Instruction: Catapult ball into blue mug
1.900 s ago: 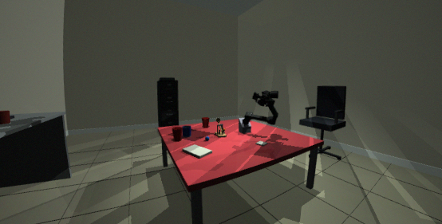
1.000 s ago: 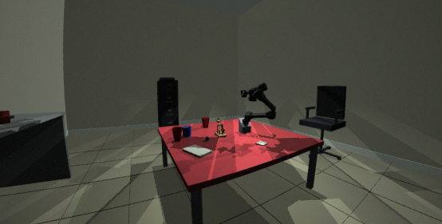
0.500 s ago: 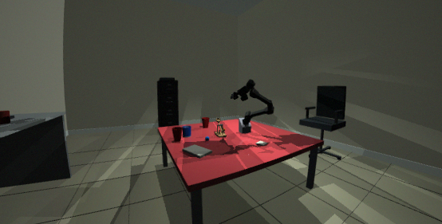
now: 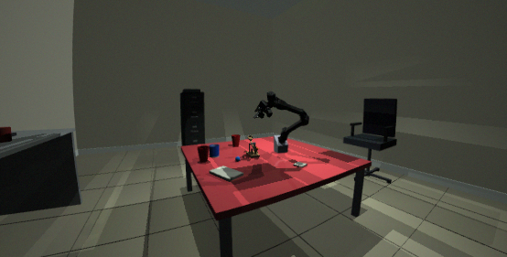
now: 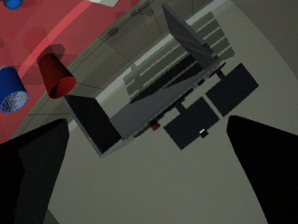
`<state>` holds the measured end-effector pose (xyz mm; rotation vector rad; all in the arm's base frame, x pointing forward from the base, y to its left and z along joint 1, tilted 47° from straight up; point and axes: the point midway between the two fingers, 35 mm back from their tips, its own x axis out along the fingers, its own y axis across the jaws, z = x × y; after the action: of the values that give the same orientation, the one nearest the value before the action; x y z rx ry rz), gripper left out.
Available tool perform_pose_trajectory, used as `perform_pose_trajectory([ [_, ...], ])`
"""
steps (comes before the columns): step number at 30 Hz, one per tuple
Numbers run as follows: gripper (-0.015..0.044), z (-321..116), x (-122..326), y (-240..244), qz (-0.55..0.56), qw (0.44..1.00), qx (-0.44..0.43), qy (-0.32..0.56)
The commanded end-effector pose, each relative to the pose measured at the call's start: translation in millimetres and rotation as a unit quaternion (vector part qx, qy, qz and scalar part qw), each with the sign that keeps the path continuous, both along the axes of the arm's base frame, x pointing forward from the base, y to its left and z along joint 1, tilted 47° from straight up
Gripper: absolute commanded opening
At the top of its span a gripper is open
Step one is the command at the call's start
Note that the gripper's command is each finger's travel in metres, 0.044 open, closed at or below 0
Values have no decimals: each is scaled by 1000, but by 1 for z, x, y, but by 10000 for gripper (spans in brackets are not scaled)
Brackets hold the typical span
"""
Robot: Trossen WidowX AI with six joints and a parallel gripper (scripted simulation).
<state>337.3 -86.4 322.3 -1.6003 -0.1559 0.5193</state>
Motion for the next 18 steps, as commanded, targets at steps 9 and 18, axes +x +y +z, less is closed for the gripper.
perform_pose_trajectory([
  [9,440,-89,24,-15,-10,983,70,170],
  [18,440,-159,24,-14,-7,945,117,305],
])
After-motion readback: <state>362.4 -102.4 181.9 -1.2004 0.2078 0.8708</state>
